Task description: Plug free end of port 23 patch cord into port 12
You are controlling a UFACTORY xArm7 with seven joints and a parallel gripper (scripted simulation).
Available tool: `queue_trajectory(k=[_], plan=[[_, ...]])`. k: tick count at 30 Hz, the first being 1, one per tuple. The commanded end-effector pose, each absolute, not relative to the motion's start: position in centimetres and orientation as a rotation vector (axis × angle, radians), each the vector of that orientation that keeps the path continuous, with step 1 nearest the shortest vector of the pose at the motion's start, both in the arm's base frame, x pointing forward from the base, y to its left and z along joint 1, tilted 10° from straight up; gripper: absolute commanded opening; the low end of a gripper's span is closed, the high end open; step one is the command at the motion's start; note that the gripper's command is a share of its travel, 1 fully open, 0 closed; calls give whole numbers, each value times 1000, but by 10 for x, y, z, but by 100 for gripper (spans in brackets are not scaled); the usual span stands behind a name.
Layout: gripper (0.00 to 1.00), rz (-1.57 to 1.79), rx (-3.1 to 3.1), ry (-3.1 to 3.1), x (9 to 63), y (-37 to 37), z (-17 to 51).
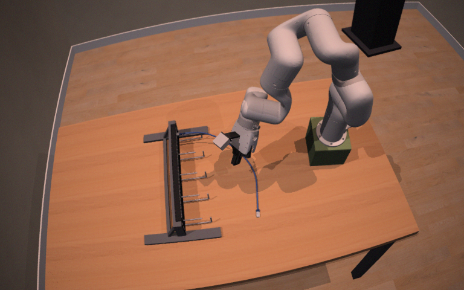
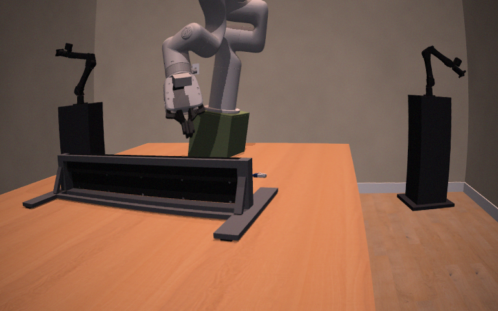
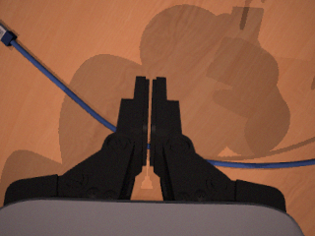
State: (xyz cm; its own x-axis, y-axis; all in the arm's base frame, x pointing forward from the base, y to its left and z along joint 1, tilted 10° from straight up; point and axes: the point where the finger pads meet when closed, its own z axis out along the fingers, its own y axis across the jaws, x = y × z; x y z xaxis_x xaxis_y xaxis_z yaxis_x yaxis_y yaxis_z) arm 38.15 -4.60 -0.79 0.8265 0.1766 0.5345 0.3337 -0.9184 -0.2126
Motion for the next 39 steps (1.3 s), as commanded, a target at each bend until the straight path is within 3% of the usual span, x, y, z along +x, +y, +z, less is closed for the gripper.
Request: queue_trajectory(k=[1,18,39], plan=[[0,-594,-2700,-563,375,-19,-13],[0,-313,-2657,-1105,362,43,-20],[0,-208,-2503,-1724,367,121,-13]])
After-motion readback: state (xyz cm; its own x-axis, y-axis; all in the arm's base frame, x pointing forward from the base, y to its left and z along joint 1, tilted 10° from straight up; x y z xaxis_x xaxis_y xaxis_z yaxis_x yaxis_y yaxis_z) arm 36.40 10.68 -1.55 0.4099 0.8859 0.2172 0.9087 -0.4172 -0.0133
